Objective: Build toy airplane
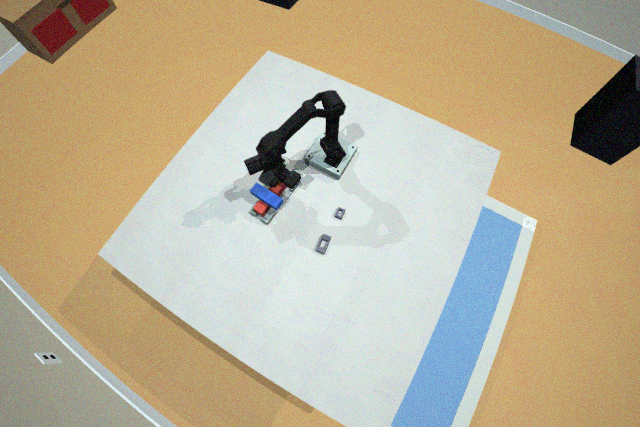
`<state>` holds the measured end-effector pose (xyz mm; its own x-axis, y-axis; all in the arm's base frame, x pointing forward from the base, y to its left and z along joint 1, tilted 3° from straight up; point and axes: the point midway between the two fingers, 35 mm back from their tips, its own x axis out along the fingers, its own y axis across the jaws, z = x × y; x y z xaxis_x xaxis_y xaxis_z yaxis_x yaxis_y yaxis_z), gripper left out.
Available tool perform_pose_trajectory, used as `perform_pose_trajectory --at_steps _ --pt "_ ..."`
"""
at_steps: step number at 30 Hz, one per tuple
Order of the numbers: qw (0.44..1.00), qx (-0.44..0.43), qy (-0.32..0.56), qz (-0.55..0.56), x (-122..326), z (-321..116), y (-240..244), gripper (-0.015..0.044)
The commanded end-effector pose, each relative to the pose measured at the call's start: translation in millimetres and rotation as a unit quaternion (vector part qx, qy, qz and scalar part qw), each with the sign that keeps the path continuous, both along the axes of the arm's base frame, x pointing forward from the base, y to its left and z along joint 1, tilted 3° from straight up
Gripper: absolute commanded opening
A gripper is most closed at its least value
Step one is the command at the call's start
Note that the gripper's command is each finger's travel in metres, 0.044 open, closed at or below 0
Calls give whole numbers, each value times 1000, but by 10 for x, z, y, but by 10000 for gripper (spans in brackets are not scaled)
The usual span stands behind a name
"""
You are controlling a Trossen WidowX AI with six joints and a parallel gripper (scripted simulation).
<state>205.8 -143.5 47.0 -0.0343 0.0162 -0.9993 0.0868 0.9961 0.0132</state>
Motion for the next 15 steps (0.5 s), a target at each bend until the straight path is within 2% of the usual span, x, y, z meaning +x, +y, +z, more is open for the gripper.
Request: perform_pose_trajectory --at_steps 1,4,14,15 --pt "1000 0 -1 0 3 6 -2 0" --pt "1000 0 -1 0 3 6 -2 0" --pt "1000 0 -1 0 3 6 -2 260" --pt "1000 0 -1 0 3 6 -2 260"
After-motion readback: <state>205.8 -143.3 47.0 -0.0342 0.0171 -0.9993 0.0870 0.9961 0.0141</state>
